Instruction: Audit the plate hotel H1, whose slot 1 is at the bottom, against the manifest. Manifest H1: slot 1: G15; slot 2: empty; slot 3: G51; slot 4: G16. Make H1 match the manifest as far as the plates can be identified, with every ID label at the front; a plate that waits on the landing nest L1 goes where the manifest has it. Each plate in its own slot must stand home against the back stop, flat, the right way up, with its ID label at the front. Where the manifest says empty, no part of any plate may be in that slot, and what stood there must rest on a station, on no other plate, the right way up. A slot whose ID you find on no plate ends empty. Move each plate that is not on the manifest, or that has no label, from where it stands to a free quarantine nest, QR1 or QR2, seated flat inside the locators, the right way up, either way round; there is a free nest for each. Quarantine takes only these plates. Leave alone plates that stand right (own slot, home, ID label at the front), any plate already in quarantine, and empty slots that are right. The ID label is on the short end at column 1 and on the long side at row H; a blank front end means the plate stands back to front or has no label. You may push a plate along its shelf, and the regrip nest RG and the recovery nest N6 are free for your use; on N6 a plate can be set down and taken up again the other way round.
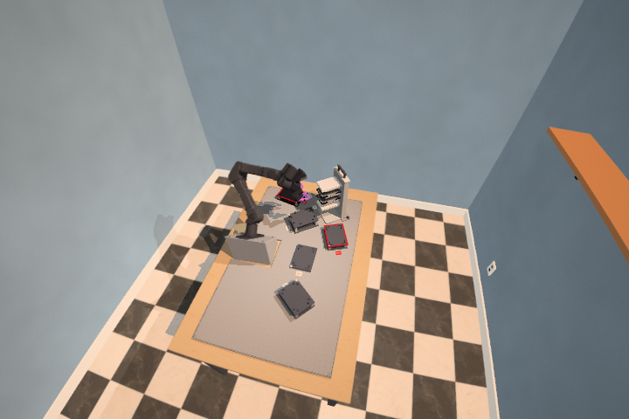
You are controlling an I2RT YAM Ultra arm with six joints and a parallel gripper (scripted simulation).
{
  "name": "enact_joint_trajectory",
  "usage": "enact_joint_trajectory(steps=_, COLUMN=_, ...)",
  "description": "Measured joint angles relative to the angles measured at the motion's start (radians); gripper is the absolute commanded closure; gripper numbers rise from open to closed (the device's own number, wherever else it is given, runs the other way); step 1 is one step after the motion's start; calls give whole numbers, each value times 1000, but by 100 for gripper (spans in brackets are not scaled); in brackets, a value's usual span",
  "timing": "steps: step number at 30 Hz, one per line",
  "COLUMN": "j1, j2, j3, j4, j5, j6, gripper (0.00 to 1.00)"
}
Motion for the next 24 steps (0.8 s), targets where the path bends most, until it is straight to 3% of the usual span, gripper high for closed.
enact_joint_trajectory(steps=24, j1=154, j2=-58, j3=-142, j4=216, j5=126, j6=150, gripper=0)
